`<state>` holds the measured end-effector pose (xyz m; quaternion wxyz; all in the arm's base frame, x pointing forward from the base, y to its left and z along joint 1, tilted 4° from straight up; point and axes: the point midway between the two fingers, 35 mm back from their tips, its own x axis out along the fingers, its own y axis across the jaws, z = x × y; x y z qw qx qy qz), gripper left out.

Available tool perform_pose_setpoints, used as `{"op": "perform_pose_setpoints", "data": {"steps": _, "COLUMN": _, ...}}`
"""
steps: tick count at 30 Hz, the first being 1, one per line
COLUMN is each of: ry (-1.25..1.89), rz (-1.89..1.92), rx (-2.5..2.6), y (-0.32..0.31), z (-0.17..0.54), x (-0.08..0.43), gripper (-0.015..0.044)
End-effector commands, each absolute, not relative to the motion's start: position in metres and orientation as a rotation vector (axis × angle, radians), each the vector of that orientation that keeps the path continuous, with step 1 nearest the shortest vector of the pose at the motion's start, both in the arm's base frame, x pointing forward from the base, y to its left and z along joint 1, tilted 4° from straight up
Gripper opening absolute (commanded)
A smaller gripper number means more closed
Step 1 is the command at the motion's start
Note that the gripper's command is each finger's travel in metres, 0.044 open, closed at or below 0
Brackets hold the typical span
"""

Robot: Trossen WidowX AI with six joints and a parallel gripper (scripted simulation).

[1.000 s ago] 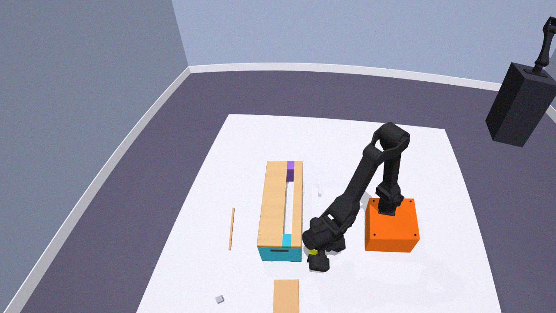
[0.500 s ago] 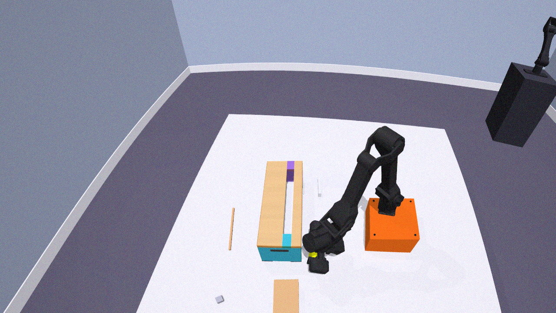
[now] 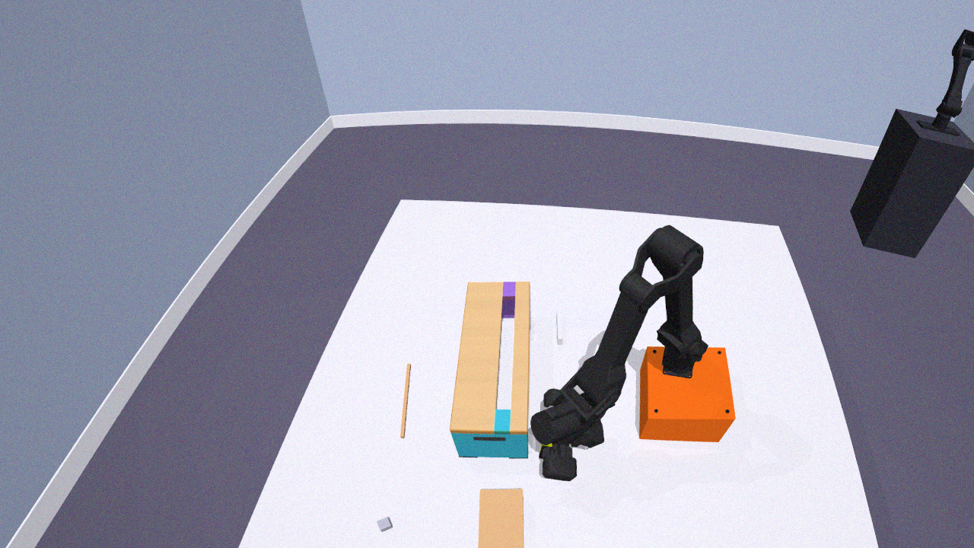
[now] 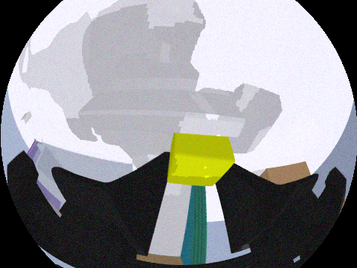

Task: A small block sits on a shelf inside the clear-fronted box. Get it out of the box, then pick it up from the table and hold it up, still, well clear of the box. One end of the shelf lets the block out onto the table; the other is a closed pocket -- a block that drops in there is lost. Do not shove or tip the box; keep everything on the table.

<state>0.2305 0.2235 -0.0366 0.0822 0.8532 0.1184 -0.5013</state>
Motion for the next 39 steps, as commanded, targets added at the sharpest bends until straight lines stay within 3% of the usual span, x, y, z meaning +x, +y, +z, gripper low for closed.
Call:
{"op": "perform_pose_setpoints", "data": {"steps": 1, "ry": 0.364, "rz": -1.503, "rx": 2.542, "y": 0.224, "z": -0.038, "x": 0.229, "gripper": 0.0095}}
{"op": "perform_pose_setpoints", "data": {"steps": 6, "ry": 0.362, "rz": -1.502, "rx": 2.543, "y": 0.225, "z": -0.026, "x": 0.230, "gripper": 0.0000}}
{"op": "perform_pose_setpoints", "data": {"steps": 21, "ry": 0.364, "rz": -1.495, "rx": 2.544, "y": 0.223, "z": 0.028, "x": 0.225, "gripper": 0.0000}}
{"op": "perform_pose_setpoints", "data": {"steps": 39, "ry": 0.623, "rz": -1.379, "rx": 2.427, "y": 0.196, "z": 0.085, "x": 0.211, "gripper": 0.0000}}
